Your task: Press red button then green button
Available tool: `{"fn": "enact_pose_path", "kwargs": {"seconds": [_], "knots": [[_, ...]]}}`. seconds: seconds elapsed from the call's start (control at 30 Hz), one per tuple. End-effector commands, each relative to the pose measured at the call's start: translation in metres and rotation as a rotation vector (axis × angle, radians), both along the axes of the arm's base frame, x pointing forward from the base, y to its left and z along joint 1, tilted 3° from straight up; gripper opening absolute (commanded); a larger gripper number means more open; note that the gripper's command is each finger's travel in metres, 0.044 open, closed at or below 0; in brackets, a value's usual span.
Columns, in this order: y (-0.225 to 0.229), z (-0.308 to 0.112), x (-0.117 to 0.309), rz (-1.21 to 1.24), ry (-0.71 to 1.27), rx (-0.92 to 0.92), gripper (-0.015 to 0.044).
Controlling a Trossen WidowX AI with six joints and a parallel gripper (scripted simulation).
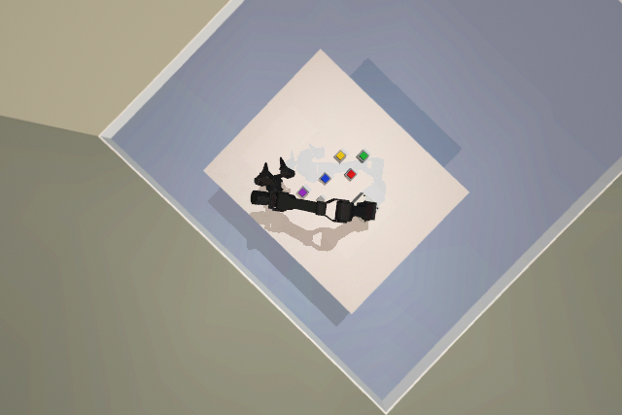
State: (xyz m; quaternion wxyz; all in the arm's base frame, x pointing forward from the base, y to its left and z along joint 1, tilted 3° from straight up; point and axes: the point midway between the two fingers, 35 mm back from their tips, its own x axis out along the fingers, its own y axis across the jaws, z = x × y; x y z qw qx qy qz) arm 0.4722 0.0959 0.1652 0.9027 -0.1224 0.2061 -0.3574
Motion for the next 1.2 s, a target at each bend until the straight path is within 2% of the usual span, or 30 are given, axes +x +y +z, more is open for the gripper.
{"fn": "enact_pose_path", "kwargs": {"seconds": [0.0,0.23,0.37,0.5,0.63,0.77,0.97,1.03,1.17], "knots": [[-0.004,0.0,0.0,0.0,0.011,-0.001,0.04],[-0.124,-0.018,-0.043,0.001,0.405,0.044,0.04],[-0.183,-0.034,-0.1,0.024,0.639,0.15,0.04],[-0.217,-0.051,-0.17,0.072,0.82,0.31,0.04],[-0.224,-0.065,-0.241,0.144,0.929,0.509,0.04],[-0.208,-0.077,-0.302,0.231,0.95,0.722,0.04],[-0.2,-0.079,-0.316,0.257,0.941,0.778,0.04],[-0.201,-0.09,-0.314,0.257,0.941,0.778,0.0348],[-0.201,-0.138,-0.312,0.257,0.941,0.779,0.0242]]}}
